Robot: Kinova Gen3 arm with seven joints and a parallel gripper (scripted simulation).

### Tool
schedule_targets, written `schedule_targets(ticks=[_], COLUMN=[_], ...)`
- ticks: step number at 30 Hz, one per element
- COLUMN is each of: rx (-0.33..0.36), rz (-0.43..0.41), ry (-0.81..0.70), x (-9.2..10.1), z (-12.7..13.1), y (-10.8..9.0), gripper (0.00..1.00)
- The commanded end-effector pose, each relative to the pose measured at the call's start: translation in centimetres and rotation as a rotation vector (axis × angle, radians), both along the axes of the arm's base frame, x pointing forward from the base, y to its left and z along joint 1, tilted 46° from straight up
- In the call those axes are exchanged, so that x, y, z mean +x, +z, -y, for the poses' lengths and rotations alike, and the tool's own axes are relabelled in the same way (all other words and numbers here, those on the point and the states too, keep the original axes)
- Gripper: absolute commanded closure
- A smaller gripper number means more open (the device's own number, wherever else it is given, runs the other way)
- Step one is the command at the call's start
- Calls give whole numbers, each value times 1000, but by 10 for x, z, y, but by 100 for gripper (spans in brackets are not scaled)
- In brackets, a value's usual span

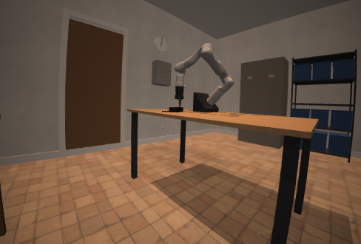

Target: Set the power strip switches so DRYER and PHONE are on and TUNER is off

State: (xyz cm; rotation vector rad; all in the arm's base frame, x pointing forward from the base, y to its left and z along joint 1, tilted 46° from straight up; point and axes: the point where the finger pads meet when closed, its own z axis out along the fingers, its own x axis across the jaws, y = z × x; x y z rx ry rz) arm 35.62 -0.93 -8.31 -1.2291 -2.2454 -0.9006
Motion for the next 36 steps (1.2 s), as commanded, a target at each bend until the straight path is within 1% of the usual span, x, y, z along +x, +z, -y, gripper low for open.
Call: schedule_targets(ticks=[1, 36], rx=[-1, -1], rz=[1, 1], ry=[-1, -1], x=[0, 0], z=[1, -2], y=[0, -3], gripper=[100, 100])
